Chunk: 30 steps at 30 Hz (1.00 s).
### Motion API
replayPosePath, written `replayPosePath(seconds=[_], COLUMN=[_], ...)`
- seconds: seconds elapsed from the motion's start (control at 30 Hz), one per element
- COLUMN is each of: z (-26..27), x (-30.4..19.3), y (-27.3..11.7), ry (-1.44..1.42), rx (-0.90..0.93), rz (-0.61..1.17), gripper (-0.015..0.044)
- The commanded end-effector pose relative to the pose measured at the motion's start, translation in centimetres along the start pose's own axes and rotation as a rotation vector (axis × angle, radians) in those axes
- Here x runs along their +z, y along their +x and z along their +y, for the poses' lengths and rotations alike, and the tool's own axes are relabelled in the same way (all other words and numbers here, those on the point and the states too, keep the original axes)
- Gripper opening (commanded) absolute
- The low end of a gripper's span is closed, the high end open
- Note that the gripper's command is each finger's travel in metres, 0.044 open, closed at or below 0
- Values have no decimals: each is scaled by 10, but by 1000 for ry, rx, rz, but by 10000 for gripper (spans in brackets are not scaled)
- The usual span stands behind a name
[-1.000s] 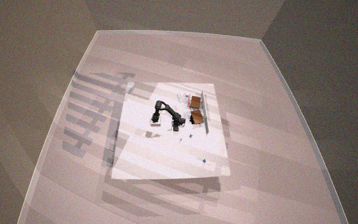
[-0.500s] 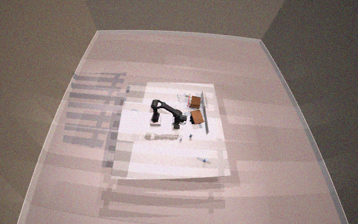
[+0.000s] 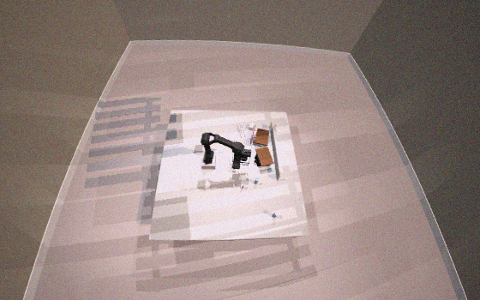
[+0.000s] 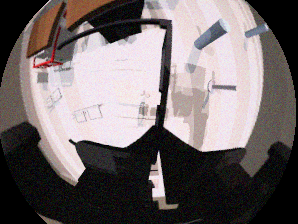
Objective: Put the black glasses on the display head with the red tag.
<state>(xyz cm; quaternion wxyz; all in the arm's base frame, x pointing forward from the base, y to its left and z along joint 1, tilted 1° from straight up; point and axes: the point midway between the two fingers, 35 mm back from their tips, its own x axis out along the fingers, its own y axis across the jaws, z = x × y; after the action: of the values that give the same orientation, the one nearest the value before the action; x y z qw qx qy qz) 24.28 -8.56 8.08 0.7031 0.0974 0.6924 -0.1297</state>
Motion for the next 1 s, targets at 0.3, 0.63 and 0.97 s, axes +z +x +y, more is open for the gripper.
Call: replayPosePath(seconds=[0.3, 0.63, 0.97], z=[34, 61, 86], x=[-6, -14, -24], y=[-9, -18, -28], ry=[233, 424, 615], rx=[-91, -134, -139], rz=[-52, -135, -242], gripper=[0, 0, 0])
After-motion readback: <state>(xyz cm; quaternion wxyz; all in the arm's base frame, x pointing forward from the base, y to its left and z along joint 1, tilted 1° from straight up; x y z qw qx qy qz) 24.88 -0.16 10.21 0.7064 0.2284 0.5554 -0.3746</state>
